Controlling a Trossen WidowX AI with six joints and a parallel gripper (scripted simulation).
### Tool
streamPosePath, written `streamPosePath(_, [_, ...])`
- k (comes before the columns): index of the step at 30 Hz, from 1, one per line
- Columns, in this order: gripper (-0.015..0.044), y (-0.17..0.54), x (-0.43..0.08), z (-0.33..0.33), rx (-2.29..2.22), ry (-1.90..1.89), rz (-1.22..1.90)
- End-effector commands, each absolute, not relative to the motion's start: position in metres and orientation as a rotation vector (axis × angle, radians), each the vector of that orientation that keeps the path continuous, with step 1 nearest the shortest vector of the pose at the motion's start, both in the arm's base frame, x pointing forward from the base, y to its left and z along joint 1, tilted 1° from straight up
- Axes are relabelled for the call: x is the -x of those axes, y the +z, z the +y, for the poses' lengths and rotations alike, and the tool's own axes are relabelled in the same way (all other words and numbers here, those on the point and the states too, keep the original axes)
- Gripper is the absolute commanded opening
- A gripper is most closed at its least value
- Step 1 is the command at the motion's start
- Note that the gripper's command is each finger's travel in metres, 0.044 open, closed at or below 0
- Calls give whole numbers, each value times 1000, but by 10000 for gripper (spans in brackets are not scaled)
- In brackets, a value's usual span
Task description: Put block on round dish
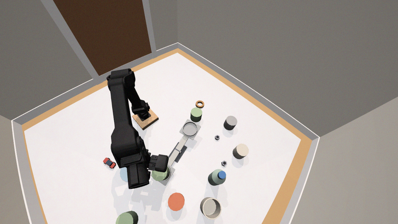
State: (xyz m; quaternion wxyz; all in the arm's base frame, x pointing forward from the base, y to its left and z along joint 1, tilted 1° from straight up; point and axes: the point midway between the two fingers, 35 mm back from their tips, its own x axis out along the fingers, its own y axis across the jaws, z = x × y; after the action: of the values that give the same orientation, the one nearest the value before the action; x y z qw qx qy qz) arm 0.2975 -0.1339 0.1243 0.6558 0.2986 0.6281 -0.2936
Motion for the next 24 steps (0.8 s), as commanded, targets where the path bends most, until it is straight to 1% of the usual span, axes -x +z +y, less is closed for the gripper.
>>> streamPosePath(1, [0, 116, -285, -158, -675, -663, 1428])
streamPosePath(13, [0, 93, -233, -231, -671, -671, 1428])
streamPosePath(19, [0, 84, -231, -234, -669, -669, 1429])
streamPosePath(24, [0, 59, -232, -235, -670, -669, 1429])
